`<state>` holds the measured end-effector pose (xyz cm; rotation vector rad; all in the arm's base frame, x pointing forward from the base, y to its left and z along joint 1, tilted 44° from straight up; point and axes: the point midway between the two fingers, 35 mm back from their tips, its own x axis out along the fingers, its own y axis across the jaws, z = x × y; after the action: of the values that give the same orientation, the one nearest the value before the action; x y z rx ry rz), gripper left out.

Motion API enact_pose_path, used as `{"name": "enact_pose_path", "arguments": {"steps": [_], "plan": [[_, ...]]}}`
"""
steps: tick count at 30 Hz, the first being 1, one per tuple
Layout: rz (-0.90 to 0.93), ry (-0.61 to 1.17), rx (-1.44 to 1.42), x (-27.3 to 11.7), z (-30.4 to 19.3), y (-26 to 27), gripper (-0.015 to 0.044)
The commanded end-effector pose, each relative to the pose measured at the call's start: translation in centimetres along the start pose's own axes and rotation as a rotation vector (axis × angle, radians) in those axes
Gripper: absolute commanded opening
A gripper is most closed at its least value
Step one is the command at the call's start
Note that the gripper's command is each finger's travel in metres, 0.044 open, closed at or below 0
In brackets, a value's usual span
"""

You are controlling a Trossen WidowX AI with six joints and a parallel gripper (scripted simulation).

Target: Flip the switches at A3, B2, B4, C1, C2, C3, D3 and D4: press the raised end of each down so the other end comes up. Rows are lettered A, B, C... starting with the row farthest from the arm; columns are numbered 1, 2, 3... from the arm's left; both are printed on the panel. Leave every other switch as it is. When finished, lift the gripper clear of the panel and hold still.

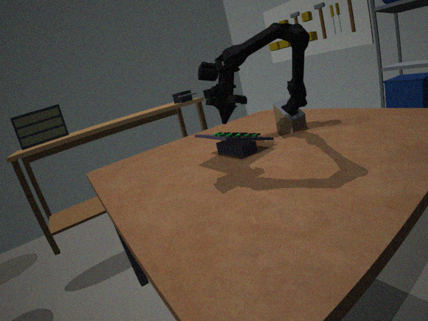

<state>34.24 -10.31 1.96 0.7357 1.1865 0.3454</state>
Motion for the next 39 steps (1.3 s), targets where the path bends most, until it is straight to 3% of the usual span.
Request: {"name": "enact_pose_path", "arguments": {"steps": [1,17,39], "plan": [[0.005,-0.009,0.007,0.7,-0.1,0.0,0.0000],[0.006,-0.010,0.006,3.1,-0.1,0.0,0.0000],[0.006,-0.010,0.006,3.1,-0.1,0.0,0.0000]]}}
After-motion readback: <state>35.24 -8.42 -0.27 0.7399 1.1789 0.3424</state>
